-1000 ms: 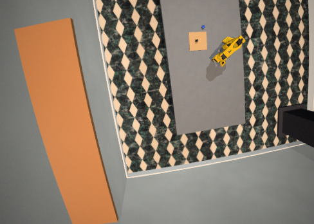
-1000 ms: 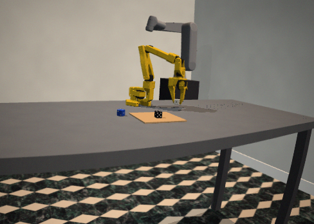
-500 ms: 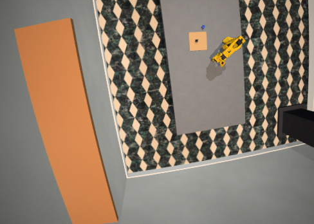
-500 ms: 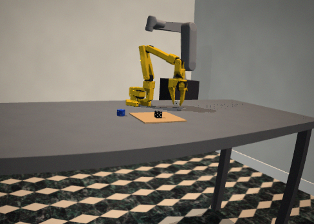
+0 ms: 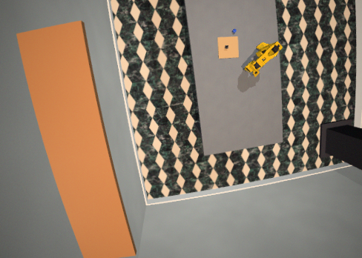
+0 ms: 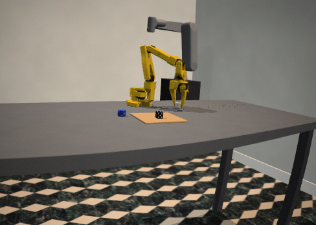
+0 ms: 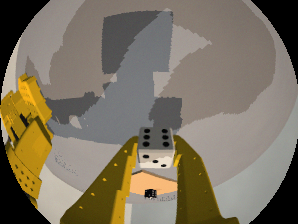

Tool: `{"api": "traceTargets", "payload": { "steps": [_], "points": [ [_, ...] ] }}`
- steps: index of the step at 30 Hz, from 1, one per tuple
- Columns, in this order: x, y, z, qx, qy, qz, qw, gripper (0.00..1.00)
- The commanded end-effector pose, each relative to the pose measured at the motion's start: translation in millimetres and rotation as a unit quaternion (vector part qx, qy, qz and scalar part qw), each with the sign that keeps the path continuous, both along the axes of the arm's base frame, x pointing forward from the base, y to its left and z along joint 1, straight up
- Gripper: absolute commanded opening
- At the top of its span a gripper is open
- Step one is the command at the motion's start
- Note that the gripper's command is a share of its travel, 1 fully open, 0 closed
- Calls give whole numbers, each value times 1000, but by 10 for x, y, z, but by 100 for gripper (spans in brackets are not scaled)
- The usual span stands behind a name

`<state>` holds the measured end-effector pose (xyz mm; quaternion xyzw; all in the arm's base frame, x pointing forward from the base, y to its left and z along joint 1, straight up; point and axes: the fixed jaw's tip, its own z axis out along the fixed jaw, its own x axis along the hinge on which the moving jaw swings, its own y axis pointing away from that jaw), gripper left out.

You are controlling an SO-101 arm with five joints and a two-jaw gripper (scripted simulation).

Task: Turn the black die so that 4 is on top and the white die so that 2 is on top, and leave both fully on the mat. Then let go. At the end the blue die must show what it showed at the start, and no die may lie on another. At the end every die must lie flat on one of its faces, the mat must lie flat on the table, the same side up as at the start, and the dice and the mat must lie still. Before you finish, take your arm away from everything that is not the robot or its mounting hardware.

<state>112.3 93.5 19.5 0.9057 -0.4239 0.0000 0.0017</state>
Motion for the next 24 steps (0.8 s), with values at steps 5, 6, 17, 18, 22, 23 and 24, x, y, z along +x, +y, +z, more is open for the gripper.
{"api": "traceTargets", "payload": {
  "steps": [5, 6, 17, 18, 22, 23, 24],
  "points": [
    [8, 26, -20, 6, -6, 0, 1000, 0],
    [8, 26, -28, 6, -6, 0, 1000, 0],
    [8, 26, -55, 6, -6, 0, 1000, 0],
    [8, 26, -57, 6, -6, 0, 1000, 0],
    [8, 26, -75, 6, -6, 0, 1000, 0],
    [8, 26, -81, 6, -6, 0, 1000, 0],
    [8, 26, -87, 6, -6, 0, 1000, 0]
  ]
}}
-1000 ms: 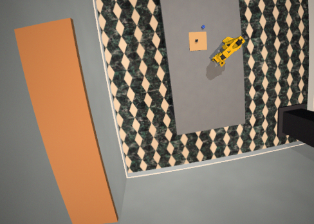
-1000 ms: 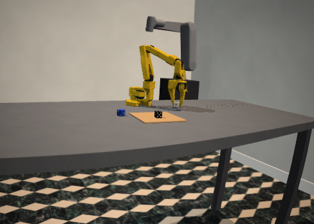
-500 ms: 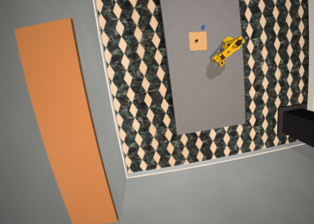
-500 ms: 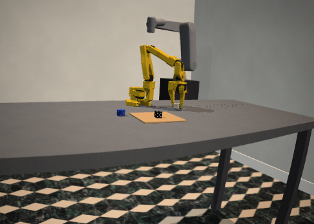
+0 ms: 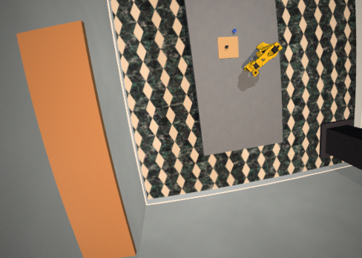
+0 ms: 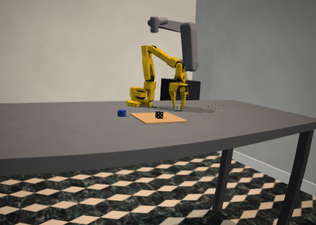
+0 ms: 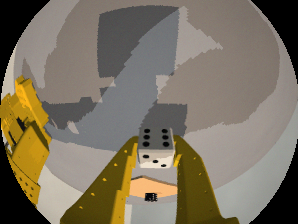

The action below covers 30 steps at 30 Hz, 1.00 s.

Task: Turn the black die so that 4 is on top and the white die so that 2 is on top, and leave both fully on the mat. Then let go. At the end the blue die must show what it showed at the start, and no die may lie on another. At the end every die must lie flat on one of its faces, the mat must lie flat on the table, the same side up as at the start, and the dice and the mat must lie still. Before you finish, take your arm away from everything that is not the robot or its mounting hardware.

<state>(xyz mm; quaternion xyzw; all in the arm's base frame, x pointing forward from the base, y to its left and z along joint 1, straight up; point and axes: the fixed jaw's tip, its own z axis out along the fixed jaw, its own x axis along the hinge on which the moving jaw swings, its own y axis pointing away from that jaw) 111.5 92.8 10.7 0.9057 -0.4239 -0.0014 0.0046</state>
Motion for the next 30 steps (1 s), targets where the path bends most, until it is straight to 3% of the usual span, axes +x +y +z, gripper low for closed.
{"api": "traceTargets", "payload": {
  "steps": [1, 30],
  "points": [
    [16, 33, -4, 8, -8, 0, 1000, 0],
    [16, 33, -24, 8, -8, 0, 1000, 2]
  ]
}}
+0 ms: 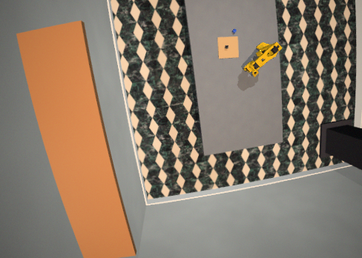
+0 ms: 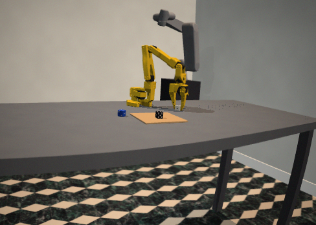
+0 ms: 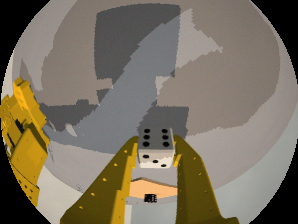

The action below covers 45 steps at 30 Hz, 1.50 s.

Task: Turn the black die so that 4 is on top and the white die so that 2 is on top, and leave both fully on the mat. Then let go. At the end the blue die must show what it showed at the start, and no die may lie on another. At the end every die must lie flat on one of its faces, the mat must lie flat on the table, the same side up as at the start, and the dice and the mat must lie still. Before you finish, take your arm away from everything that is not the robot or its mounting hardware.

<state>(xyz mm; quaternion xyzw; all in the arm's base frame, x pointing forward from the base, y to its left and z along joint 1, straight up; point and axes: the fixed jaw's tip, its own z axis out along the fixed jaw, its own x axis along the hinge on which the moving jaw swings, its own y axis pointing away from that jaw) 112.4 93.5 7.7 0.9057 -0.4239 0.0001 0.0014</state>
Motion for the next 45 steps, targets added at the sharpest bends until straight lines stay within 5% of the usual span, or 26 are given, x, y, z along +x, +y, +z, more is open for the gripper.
{"api": "traceTargets", "payload": {
  "steps": [1, 45],
  "points": [
    [7, 25, 6, 6, -6, 0, 1000, 3],
    [7, 25, 6, 6, -6, 0, 1000, 29]
  ]
}}
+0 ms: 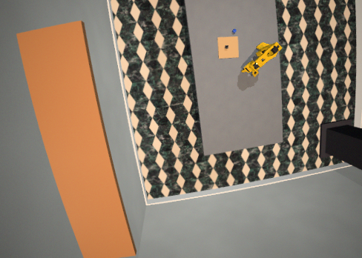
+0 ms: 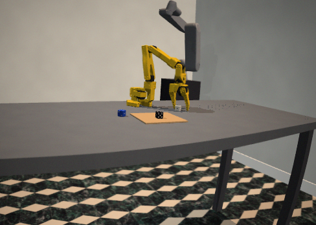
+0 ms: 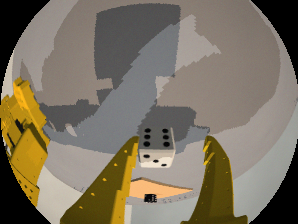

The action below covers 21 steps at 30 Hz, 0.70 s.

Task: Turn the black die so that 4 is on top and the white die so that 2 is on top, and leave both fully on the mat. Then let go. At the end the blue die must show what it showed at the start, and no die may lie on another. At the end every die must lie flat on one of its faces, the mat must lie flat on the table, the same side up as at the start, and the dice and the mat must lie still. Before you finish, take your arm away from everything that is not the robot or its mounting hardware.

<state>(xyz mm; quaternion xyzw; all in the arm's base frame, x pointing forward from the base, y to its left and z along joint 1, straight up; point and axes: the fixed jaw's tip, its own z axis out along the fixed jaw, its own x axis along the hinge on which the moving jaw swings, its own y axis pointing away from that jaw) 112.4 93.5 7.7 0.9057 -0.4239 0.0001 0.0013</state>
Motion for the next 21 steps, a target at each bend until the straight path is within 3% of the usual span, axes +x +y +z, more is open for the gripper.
{"api": "traceTargets", "payload": {
  "steps": [1, 9, 21],
  "points": [
    [7, 25, 6, 6, -6, 0, 1000, 29],
    [18, 35, 75, 6, -6, 0, 1000, 29],
    [30, 45, 410, 6, -6, 0, 1000, 29]
  ]
}}
